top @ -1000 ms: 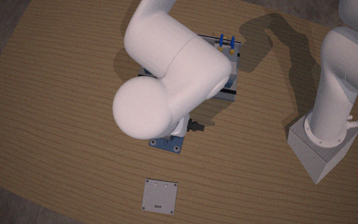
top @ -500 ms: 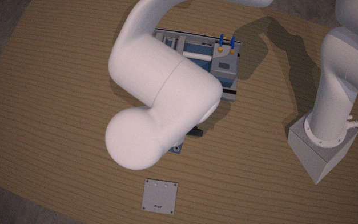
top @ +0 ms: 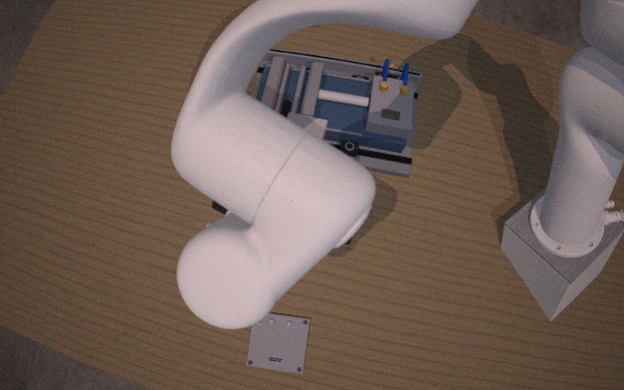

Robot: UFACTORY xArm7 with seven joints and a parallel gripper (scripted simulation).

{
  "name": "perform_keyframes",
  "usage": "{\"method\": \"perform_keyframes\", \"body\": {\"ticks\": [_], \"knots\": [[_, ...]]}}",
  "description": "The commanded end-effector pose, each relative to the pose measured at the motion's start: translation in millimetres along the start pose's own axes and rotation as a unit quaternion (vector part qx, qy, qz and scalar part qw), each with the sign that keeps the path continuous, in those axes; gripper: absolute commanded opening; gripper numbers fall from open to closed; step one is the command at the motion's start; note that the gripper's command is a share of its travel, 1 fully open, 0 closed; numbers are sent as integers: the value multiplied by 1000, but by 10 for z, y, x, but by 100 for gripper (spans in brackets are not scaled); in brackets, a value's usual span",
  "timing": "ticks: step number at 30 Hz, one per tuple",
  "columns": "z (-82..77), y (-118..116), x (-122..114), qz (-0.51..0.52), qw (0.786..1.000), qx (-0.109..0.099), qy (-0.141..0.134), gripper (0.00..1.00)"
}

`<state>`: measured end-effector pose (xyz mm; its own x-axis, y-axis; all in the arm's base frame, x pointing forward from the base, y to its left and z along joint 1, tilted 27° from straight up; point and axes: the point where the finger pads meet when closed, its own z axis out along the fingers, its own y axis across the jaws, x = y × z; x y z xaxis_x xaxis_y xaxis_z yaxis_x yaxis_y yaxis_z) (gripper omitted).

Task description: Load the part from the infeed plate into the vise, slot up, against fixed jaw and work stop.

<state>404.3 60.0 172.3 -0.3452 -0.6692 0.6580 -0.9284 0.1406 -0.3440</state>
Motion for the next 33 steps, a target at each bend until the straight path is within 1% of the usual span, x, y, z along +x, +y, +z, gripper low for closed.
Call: {"method": "perform_keyframes", "body": {"ticks": [1,8,10,25,27,33], "knots": [[-15,-8,-10,0,1000,1,20,89],[-15,-8,-17,0,999,1,47,89],[-15,-8,-17,0,999,1,47,89],[-13,-9,-29,1,995,1,101,89],[-13,-9,-29,1,995,1,101,89],[-12,-8,-33,1,993,1,119,89]]}}
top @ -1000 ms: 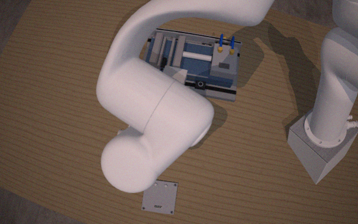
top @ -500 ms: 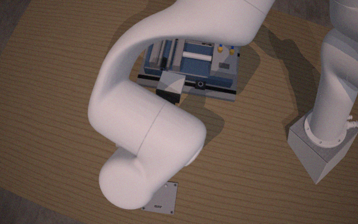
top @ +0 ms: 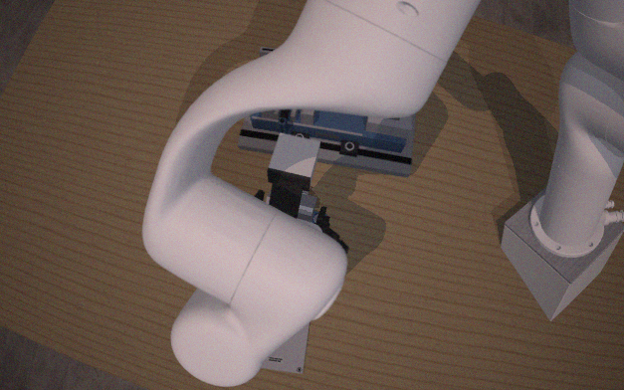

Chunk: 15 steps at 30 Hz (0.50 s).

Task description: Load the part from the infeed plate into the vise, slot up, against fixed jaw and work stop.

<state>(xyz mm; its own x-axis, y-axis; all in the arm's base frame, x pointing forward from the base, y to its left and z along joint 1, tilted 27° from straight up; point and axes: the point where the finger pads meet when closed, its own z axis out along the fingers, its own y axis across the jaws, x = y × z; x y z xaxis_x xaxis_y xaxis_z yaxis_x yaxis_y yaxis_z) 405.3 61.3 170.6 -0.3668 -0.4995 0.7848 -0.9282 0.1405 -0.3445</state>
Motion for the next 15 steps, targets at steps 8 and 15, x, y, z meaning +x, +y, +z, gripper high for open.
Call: {"method": "perform_keyframes", "body": {"ticks": [8,15], "knots": [[-16,-6,-10,1,999,1,32,89],[-16,-6,-12,1,999,1,42,89]]}}
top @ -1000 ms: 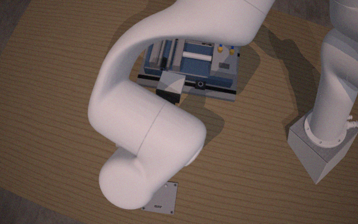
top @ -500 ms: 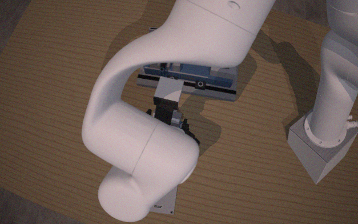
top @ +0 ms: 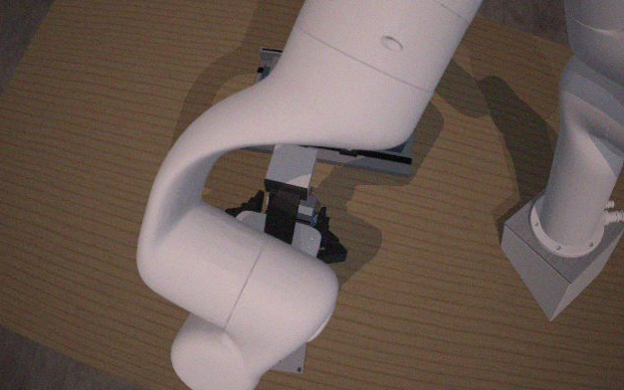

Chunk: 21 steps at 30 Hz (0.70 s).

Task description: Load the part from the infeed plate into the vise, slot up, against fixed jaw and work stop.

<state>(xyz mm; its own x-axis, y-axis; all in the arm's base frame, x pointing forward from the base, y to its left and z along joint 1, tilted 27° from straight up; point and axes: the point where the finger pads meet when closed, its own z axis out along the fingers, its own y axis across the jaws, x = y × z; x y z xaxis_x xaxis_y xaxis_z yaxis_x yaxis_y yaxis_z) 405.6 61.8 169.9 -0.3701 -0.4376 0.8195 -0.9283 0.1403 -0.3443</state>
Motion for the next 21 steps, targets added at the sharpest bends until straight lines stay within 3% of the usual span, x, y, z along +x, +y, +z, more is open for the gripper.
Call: {"method": "perform_keyframes", "body": {"ticks": [1,21], "knots": [[-16,-7,-3,1,1000,1,8,89],[-16,-7,-7,1,1000,1,26,89]]}}
